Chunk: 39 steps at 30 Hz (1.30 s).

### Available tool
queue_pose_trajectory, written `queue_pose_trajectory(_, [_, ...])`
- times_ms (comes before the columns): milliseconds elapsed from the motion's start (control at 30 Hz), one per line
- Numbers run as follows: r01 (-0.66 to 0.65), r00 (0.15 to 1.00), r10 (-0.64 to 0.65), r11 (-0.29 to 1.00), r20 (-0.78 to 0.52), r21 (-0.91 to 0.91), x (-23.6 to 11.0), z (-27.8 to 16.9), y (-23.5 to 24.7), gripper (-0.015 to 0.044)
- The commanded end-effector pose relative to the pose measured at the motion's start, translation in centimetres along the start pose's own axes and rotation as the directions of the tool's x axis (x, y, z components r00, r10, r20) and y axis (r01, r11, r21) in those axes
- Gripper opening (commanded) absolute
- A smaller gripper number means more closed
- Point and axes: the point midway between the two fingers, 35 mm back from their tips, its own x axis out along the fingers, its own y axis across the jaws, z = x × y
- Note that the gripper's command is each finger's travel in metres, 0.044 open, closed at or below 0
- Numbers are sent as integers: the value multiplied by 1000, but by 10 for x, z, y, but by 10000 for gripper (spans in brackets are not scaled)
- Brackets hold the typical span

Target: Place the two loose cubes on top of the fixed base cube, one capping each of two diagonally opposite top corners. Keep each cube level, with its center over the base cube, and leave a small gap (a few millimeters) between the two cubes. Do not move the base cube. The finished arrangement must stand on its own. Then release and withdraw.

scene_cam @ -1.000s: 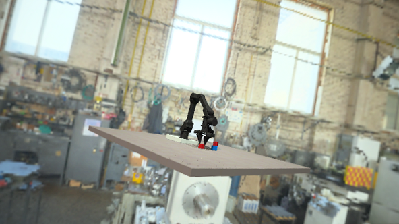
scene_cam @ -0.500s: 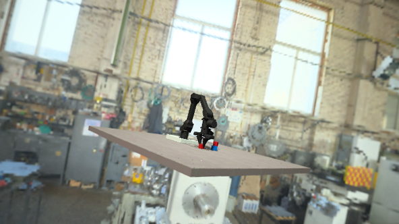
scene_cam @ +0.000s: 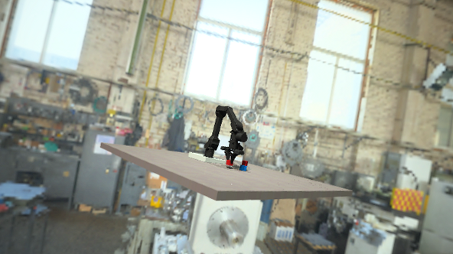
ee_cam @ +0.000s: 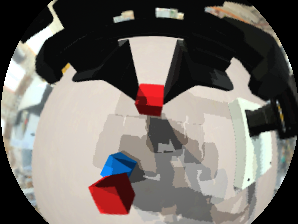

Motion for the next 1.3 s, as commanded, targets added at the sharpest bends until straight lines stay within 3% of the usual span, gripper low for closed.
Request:
queue_pose_trajectory(0, [8,1000,-8,1000,1,-3,-14,0,-3,105])
queue_pose_trajectory(867, [8,1000,-8,1000,1,3,-86,1,3,105])
queue_pose_trajectory(1267, [7,1000,-8,937,2,349,-86,11,-4,105])
